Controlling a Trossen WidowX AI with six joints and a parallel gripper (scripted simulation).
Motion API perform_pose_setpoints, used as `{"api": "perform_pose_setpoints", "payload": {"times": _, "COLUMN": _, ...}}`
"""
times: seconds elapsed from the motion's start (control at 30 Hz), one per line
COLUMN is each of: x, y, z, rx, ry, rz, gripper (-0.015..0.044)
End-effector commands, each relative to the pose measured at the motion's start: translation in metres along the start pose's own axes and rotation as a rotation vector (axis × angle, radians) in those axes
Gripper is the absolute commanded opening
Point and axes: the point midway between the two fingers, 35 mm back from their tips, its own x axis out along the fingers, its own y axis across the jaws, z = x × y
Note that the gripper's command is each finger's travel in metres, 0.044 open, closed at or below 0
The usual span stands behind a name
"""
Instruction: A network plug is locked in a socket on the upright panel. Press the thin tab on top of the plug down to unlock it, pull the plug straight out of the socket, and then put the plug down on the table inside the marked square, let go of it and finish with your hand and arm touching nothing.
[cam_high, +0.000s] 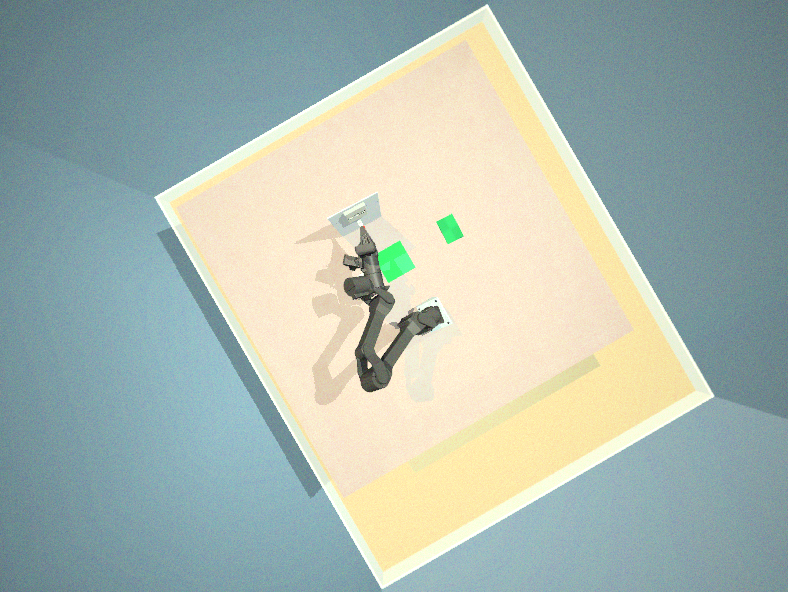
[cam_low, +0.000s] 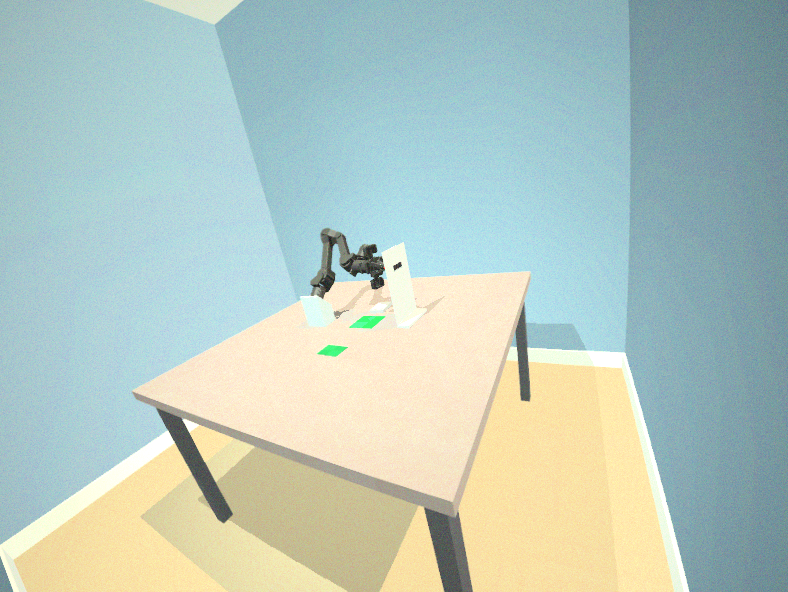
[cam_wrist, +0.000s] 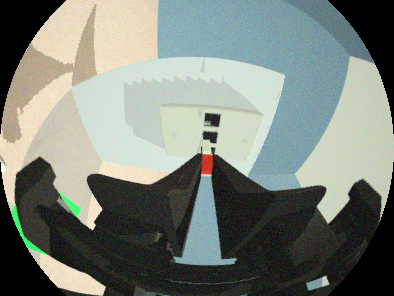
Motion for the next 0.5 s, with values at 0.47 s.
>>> {"api": "perform_pose_setpoints", "payload": {"times": 0.47, "x": -0.0094, "y": -0.0001, "z": -0.0022, "rx": 0.0, "ry": 0.003, "rz": -0.002, "gripper": 0.0}}
